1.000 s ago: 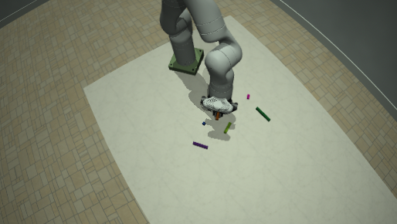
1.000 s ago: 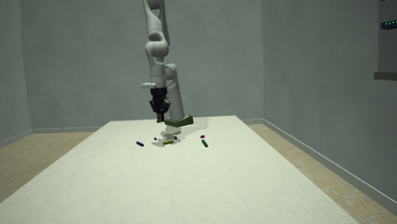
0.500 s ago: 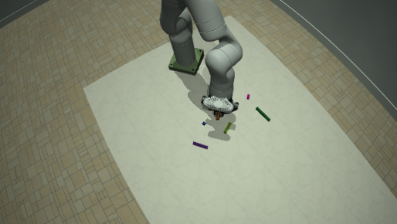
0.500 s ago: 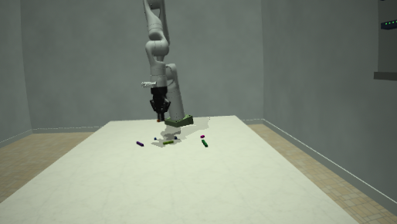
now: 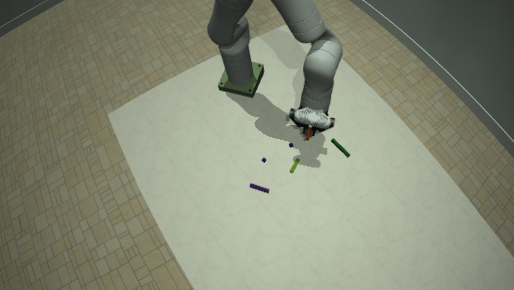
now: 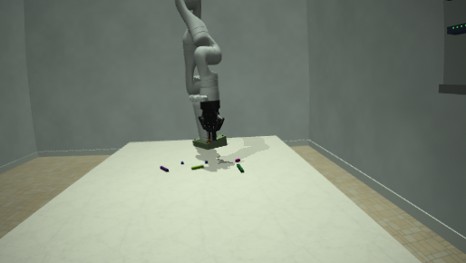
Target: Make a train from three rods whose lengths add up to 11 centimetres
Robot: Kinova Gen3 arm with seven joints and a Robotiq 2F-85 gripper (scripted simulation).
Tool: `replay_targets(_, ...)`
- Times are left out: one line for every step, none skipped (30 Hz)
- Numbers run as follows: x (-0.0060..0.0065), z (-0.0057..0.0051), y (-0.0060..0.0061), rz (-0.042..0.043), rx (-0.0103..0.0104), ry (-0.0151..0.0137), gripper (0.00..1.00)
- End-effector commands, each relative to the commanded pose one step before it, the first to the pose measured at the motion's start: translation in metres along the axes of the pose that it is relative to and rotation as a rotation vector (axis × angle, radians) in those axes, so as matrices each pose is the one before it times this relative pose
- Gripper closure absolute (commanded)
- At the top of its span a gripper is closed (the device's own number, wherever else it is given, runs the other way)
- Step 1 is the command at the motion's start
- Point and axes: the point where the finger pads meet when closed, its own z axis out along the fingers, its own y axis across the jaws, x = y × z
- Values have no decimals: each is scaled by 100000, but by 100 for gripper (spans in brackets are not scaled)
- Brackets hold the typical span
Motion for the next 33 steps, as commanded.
replay_targets(-2534, 16, -1548, -3973, 31, -117, 95)
replay_targets(-770, -9, -477, -67, -3, 68, 95)
replay_targets(-720, -10, -422, -61, 2, 76, 95)
replay_targets(-656, -11, -366, -55, 5, 79, 95)
replay_targets(-581, -11, -310, -48, 8, 77, 95)
replay_targets(-498, -10, -255, -40, 10, 71, 95)
replay_targets(-409, -9, -202, -33, 10, 62, 95)
replay_targets(-319, -7, -153, -25, 9, 51, 95)
replay_targets(-232, -6, -109, -18, 7, 38, 95)
replay_targets(-152, -4, -70, -12, 5, 25, 95)
replay_targets(-84, -2, -38, -7, 3, 14, 95)
replay_targets(-33, -1, -15, -3, 1, 6, 95)
replay_targets(-5, 0, -2, 0, 0, 1, 95)
replay_targets(0, 0, 0, 0, 0, 0, 95)
replay_targets(0, 0, 0, 0, 0, 0, 95)
replay_targets(0, 0, 0, 0, 0, 0, 95)
replay_targets(0, 0, 0, 0, 0, 0, 95)
replay_targets(0, 0, 0, 0, 0, 0, 95)
replay_targets(0, 0, 0, 0, 0, 0, 95)
replay_targets(0, 0, 0, 0, 0, 0, 95)
replay_targets(0, 0, 0, 0, 0, 0, 95)
replay_targets(0, 0, 0, 0, 0, 0, 95)
replay_targets(0, 0, 0, 0, 0, 0, 95)
replay_targets(0, 0, 0, 0, 0, 0, 95)
replay_targets(0, 2, 0, 0, 0, 0, 95)
replay_targets(0, 13, 0, 0, 0, 0, 95)
replay_targets(0, 33, 0, 0, 0, 0, 95)
replay_targets(0, 60, 0, 0, 0, 0, 95)
replay_targets(0, 93, 0, 0, -1, 0, 95)
replay_targets(0, 130, 0, -1, -1, -2, 95)
replay_targets(-1, 170, 0, -2, -2, -4, 95)
replay_targets(0, 0, 0, 0, 0, 0, 95)
replay_targets(0, 0, 0, 0, 0, 0, 95)
